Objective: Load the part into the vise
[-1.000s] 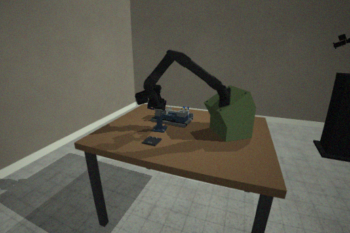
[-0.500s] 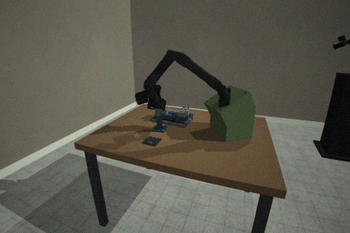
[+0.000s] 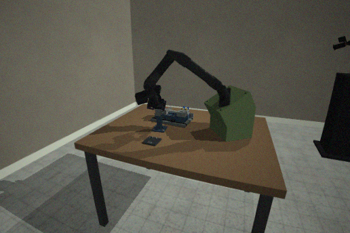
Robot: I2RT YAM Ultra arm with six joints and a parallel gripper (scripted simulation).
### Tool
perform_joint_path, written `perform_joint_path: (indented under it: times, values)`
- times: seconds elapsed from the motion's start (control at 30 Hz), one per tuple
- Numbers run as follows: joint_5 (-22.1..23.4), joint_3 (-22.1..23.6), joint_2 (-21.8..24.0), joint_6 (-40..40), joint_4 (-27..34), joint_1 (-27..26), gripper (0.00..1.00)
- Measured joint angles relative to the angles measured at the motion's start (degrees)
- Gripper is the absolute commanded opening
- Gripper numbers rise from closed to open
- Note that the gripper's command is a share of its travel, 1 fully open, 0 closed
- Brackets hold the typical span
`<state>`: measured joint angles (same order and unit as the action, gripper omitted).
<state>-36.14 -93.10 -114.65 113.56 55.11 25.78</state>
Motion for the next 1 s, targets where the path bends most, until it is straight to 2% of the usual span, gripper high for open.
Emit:
perform_joint_path:
  times: [0.4,1.0]
  values:
    - [0.17,1.16,-0.02,-0.17,-0.81,-0.02,0.81]
    - [4.09,3.56,1.73,-2.54,-3.37,-1.38,0.81]
